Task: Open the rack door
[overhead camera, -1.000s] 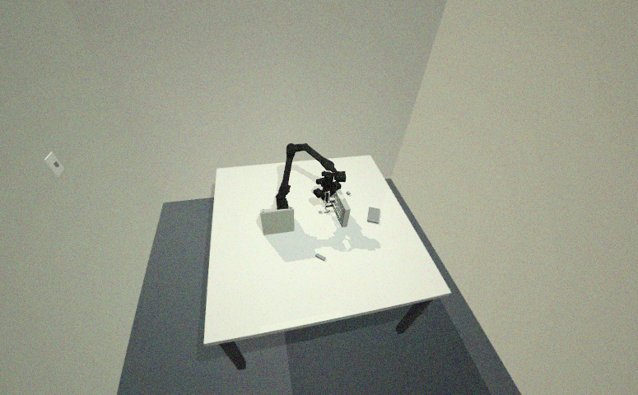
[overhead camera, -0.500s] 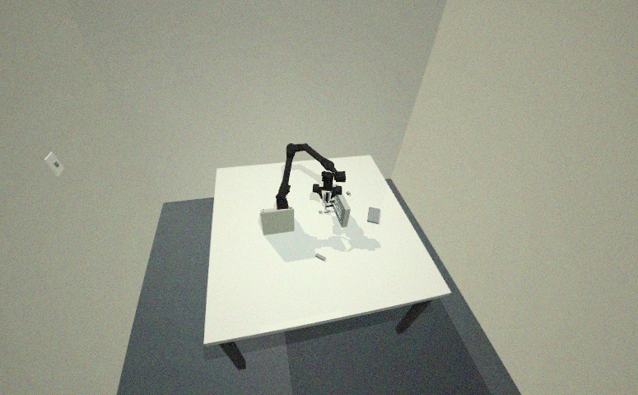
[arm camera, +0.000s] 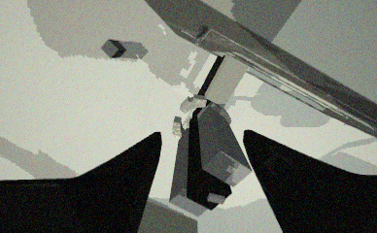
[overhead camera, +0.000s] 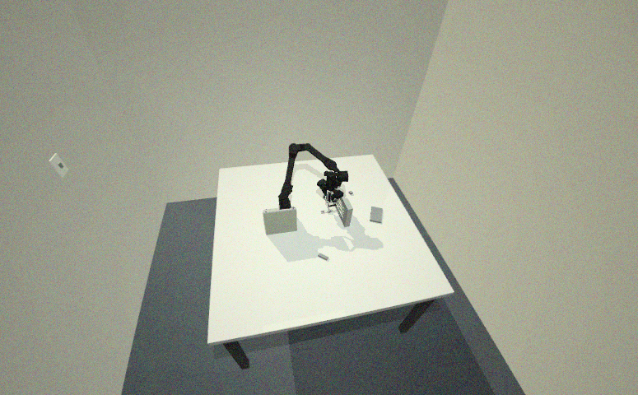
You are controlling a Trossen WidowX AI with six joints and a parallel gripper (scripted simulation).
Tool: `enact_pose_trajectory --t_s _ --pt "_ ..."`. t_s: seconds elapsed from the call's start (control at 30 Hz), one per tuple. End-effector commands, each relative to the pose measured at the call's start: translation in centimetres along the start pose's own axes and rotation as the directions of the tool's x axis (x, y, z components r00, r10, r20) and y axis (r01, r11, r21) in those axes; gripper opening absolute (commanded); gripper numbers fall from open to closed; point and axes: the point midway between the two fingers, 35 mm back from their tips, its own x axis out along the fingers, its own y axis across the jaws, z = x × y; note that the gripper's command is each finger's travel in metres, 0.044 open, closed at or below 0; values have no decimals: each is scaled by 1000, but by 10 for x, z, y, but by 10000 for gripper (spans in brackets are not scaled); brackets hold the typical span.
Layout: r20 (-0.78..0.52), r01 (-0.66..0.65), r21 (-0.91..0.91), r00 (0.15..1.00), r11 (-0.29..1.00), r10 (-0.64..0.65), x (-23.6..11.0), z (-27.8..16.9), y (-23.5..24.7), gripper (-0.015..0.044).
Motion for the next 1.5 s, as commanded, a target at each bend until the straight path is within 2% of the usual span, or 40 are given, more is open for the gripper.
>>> enact_pose_trajectory --t_s 0.0,0.17,0.33,0.53,0.73,1.0,1.3,1.37,1.47 --pt "2 -1 228 1000 974 0 0 1 0 300" --pt "2 -1 460 1000 888 0 0 1 0 300" --pt "2 -1 663 1000 748 0 0 1 0 300" --pt "2 -2 854 1000 521 0 0 1 0 300" --pt "2 -2 969 1000 248 0 0 0 0 300" --pt "2 -2 989 1000 -145 0 0 0 0 300" --pt "2 -1 830 1000 -558 0 0 0 0 300" --pt "2 -1 792 1000 -611 0 0 0 0 300" --pt "2 -1 787 1000 -617 0 0 0 0 300"
